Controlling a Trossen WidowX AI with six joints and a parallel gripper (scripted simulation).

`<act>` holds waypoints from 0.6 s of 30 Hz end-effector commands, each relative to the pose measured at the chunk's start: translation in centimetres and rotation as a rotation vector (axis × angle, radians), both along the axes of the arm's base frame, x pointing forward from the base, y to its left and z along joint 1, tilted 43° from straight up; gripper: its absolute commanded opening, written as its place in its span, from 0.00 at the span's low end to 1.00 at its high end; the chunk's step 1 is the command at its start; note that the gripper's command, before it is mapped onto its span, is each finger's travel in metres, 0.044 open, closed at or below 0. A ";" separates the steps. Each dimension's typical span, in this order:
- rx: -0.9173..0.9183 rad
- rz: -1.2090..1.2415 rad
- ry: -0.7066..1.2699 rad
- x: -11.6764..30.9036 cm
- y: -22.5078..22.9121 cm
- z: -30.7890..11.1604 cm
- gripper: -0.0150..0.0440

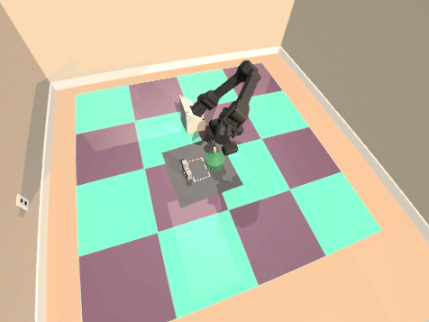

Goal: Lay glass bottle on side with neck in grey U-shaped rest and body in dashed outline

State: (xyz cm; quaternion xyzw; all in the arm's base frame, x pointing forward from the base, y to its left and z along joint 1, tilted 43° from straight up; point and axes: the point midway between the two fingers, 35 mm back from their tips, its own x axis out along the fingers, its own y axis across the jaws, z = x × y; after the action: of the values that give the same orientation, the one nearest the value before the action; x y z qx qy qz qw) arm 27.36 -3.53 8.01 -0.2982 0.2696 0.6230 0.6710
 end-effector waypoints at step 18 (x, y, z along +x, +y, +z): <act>-0.002 0.006 0.005 0.0 -1.9 -2.0 0.82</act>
State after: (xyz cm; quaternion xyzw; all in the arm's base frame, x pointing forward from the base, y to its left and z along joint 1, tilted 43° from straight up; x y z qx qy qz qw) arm 27.36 -5.30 6.36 -0.2983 0.2696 0.6231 0.6708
